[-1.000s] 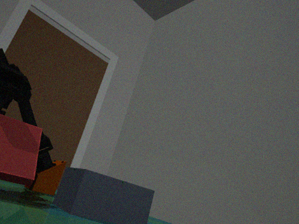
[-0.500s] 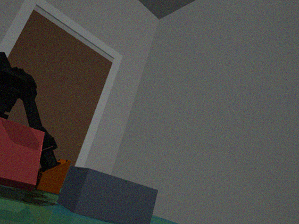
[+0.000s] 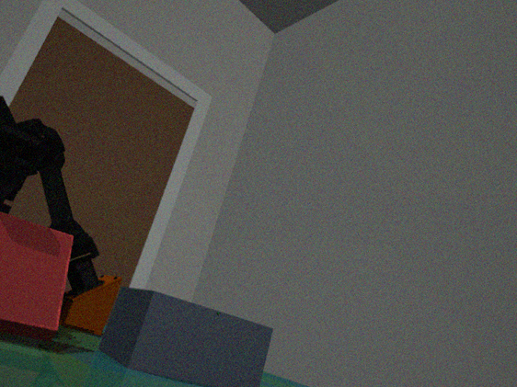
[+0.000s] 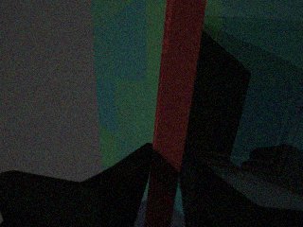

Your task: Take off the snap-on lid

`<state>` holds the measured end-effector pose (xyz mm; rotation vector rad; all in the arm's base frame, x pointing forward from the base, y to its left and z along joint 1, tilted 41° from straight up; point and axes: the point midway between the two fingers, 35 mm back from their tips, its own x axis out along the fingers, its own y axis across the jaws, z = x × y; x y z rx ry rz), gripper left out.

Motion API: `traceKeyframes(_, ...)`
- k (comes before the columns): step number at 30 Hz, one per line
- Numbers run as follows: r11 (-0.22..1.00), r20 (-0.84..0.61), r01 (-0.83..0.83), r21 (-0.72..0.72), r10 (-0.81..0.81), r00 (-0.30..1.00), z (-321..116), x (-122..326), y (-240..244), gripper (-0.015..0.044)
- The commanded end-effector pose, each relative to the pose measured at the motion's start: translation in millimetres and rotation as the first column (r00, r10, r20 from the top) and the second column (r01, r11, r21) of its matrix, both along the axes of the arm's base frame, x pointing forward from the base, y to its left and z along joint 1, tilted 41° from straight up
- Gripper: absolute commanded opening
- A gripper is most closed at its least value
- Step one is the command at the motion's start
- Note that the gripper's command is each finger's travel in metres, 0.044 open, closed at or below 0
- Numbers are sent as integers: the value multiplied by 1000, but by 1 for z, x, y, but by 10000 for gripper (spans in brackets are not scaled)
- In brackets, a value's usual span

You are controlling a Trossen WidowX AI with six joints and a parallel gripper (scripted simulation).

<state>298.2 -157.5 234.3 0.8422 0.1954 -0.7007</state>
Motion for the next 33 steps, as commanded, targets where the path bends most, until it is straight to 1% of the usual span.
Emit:
traceKeyframes(1, 1000, 2, -13, -3, 13, 1000, -2, 1, -1, 0)
traceKeyframes(33, 1000, 1, -13, -5, 13, 1000, -21, 2, -18, 0)
